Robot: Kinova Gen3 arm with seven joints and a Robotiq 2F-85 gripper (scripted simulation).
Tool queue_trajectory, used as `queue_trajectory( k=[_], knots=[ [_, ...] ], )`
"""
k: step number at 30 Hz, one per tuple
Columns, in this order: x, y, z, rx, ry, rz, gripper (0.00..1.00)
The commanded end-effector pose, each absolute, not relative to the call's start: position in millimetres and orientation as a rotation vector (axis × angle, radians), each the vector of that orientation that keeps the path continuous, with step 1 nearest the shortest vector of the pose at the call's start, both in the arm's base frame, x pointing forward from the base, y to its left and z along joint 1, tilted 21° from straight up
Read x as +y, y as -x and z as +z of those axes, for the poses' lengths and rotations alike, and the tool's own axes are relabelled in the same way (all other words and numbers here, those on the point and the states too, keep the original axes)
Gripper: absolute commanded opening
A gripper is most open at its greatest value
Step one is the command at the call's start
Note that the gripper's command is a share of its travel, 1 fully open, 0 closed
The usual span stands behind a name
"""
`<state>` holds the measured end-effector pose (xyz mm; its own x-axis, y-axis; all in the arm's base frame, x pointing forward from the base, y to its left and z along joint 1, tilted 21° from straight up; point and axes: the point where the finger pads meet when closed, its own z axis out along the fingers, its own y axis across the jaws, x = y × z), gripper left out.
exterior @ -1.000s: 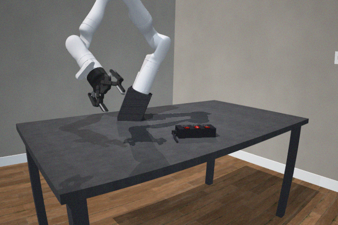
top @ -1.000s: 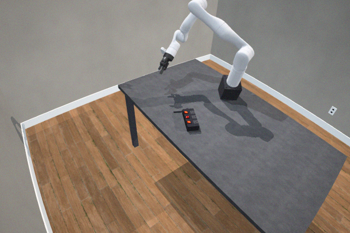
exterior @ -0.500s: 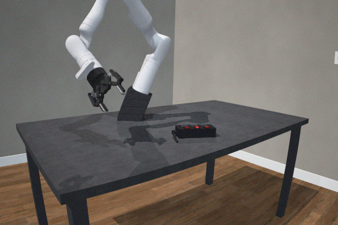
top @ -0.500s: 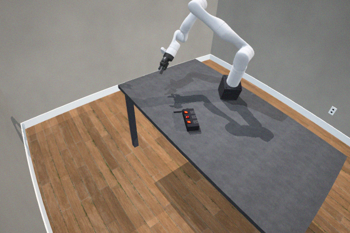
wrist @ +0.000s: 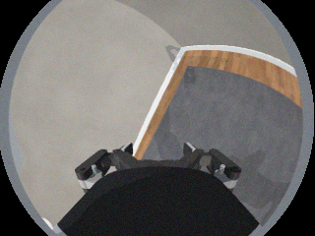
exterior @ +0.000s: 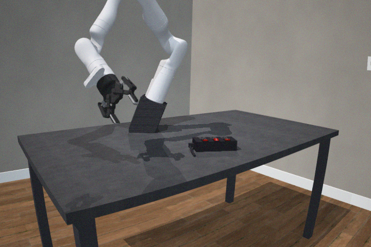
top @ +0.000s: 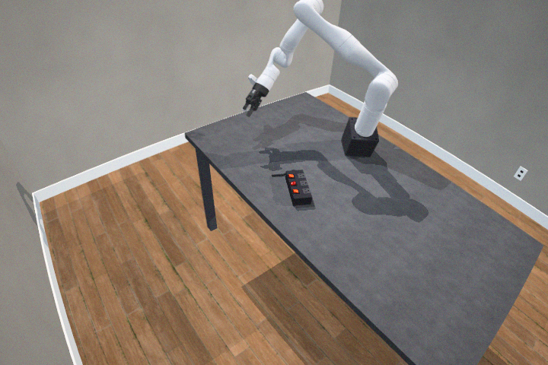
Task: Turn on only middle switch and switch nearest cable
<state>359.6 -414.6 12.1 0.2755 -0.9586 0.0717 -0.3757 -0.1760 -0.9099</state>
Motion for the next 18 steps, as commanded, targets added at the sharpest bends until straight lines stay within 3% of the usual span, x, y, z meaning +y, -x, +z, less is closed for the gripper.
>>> queue_trajectory(
  k=[1, 18],
  knots=[
    [-415.8, -367.9, 17.4, 1.243, 1.708, -0.882, 1.0],
    [-435.5, -461.1, 47.7, 1.62, 1.47, -0.833, 1.0]
  ],
)
